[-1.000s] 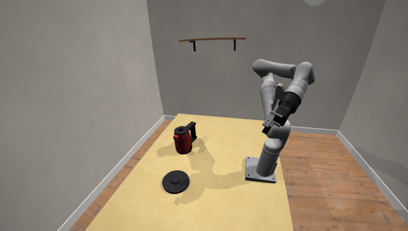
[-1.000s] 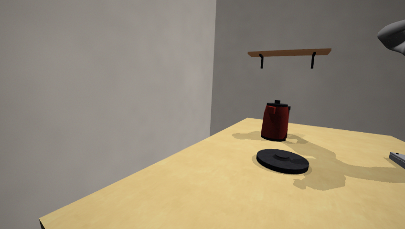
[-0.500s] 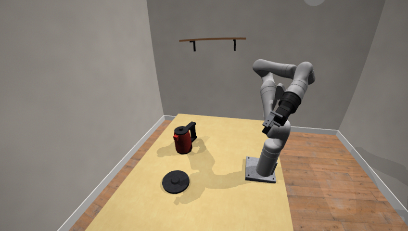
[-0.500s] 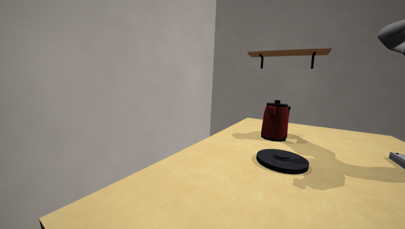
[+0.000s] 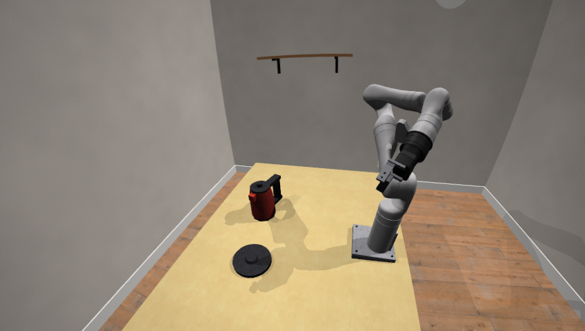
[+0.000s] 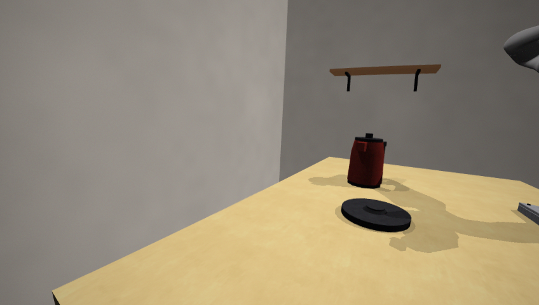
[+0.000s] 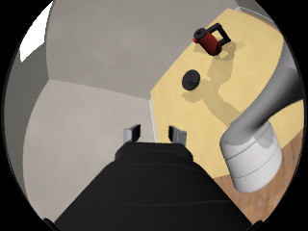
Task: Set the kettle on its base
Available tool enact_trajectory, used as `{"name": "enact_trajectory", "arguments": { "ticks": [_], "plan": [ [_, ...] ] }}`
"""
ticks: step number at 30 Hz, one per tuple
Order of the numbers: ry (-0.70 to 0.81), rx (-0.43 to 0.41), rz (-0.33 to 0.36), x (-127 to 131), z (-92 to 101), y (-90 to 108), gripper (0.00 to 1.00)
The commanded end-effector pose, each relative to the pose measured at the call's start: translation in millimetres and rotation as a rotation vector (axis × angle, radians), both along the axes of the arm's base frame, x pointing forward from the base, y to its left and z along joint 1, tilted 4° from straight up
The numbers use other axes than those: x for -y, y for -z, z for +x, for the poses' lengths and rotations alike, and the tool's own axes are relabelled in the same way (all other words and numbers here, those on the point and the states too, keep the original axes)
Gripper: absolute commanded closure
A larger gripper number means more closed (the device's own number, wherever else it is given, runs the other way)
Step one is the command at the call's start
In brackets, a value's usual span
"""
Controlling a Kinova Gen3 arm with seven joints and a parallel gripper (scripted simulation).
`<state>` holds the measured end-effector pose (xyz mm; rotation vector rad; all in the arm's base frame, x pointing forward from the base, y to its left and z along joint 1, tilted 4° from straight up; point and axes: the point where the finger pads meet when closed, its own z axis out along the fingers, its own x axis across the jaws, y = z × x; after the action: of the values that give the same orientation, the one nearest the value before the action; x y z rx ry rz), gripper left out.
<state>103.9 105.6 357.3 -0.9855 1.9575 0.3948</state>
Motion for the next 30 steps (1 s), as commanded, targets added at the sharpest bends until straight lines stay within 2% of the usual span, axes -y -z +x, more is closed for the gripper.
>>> {"name": "enact_trajectory", "arguments": {
  "ticks": [1,30],
  "plan": [
    [0.006,-0.005,-0.001,-0.3,-0.3,-0.3,0.0],
    [0.118,-0.119,0.002,-1.1,-5.7,-0.1,0.0]
  ]
}}
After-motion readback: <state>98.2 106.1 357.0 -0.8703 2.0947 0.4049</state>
